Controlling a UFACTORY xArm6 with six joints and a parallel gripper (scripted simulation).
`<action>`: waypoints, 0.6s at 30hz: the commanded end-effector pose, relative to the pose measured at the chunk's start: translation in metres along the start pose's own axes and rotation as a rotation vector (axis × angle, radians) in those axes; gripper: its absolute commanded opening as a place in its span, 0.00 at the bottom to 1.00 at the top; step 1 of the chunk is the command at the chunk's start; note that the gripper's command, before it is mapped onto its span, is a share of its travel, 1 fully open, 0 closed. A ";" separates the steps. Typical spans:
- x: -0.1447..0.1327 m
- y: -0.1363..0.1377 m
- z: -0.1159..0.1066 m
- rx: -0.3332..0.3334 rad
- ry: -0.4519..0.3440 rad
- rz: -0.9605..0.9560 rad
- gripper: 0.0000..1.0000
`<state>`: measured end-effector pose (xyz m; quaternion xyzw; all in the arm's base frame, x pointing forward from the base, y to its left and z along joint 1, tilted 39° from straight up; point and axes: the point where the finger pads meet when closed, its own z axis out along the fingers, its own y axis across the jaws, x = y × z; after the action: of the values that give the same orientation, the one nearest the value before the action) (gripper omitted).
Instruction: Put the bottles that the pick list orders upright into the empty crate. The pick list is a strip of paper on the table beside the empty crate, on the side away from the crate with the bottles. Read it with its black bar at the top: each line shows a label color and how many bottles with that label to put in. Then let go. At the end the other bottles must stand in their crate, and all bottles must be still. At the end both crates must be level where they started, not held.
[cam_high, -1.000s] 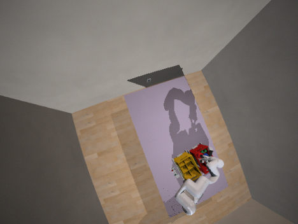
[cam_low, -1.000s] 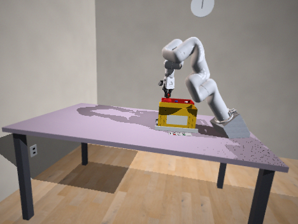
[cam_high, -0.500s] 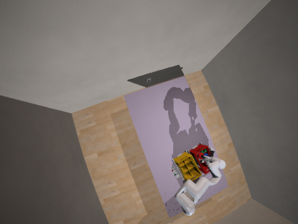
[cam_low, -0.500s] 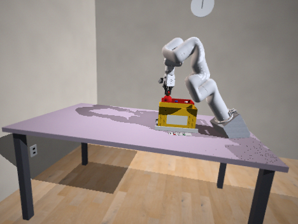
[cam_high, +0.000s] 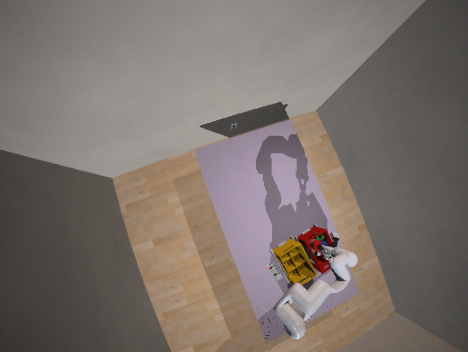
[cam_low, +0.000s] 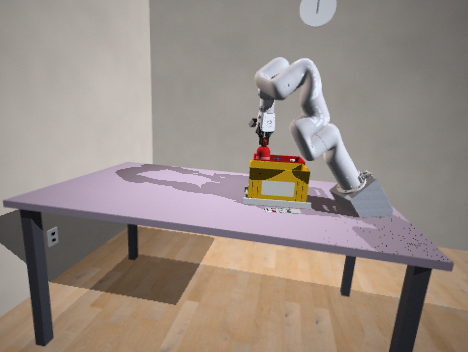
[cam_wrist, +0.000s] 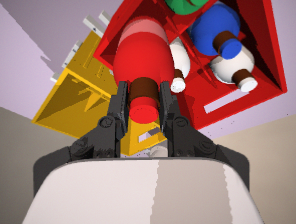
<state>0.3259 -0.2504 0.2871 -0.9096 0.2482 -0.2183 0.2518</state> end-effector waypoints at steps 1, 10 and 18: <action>0.001 0.000 -0.011 -0.001 0.003 -0.001 0.00; 0.001 0.000 -0.023 -0.001 0.003 -0.001 0.00; 0.001 0.000 -0.036 -0.002 0.003 -0.001 0.00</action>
<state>0.3119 -0.2597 0.3078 -0.9096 0.2482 -0.2183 0.2518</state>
